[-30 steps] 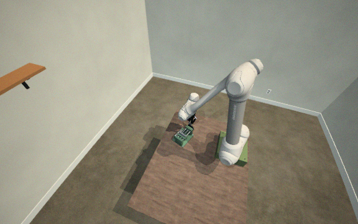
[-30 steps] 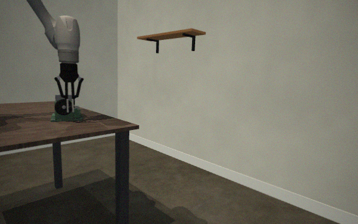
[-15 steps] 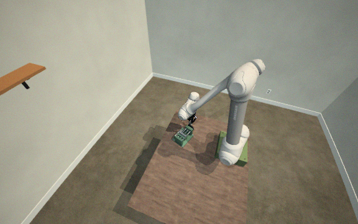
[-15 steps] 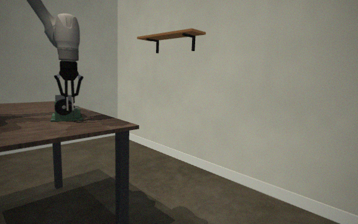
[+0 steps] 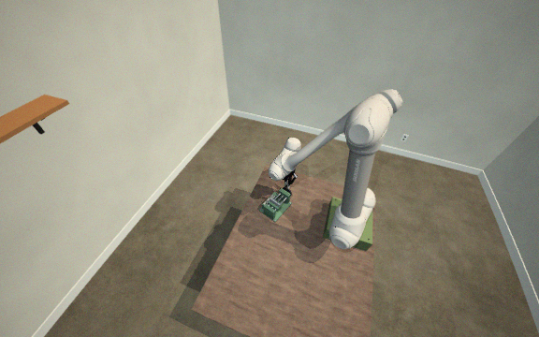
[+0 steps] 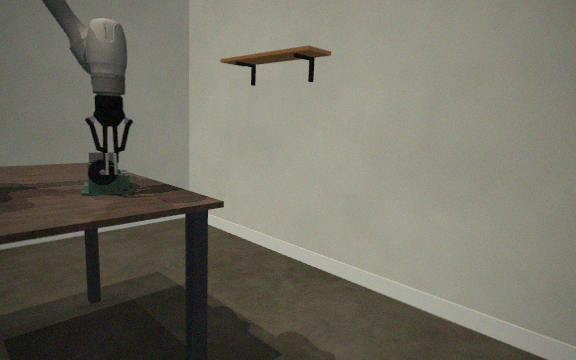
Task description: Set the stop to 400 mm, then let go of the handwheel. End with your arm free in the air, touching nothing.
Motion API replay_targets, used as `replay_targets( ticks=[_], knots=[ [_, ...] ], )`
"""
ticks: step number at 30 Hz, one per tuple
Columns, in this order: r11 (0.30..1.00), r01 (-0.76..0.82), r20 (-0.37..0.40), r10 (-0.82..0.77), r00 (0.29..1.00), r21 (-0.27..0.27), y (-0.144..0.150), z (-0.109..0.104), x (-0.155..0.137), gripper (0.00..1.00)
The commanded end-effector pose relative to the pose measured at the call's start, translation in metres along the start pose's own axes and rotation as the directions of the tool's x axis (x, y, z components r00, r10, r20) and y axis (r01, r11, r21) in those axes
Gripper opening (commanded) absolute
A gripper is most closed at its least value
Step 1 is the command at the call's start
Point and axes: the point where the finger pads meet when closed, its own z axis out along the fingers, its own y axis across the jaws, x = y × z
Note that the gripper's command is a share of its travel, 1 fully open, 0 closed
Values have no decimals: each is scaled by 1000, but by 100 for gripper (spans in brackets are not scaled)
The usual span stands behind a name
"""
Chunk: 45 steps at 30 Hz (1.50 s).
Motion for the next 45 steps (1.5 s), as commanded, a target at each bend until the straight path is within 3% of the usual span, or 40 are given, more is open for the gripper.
replay_targets(
  ticks=[1,45],
  knots=[
    [1000,0,0,0,1000,-1,1,-1,0,4],
    [1000,0,0,0,1000,-1,37,-9,0,4]
  ],
)
